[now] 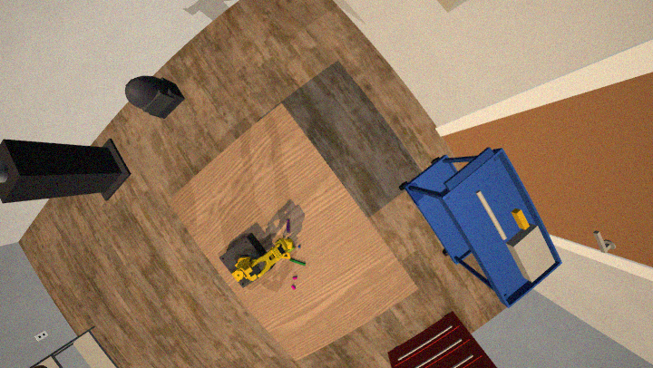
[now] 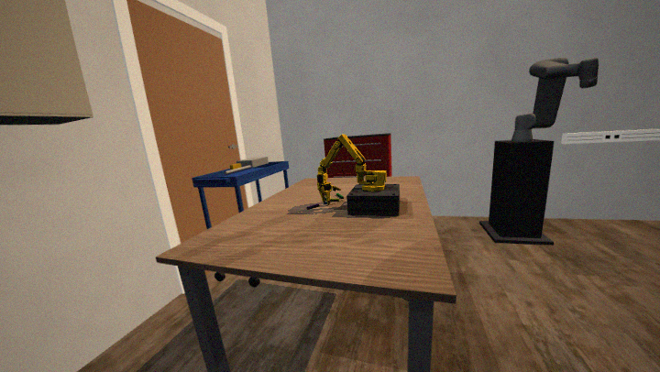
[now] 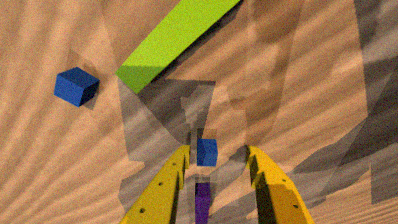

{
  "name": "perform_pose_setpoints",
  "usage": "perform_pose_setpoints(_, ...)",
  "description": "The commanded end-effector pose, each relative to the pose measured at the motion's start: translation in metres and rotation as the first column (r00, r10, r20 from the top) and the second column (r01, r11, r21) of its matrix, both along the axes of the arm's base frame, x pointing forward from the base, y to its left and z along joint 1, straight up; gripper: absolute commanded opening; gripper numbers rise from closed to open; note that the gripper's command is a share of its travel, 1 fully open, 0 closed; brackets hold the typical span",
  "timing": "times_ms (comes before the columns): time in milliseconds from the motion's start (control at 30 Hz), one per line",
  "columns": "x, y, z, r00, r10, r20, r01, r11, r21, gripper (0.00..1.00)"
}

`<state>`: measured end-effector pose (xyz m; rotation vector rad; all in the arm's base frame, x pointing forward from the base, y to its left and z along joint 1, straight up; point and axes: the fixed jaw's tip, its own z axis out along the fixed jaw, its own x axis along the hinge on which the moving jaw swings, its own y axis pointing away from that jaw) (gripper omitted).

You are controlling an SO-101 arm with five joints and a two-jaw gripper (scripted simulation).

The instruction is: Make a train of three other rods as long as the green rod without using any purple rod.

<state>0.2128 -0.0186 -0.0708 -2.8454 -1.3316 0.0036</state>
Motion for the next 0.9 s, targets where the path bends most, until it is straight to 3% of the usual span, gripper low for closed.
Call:
perform_pose_setpoints(0,-0.0007,0.0016,-0.0034,1.000,0.015,-0.006,-0.015,1.000,0.001,0.18)
perform_pose_setpoints(867,-0.0007,0.0016,-0.0034,1.000,0.015,-0.006,-0.015,1.000,0.001,0.03)
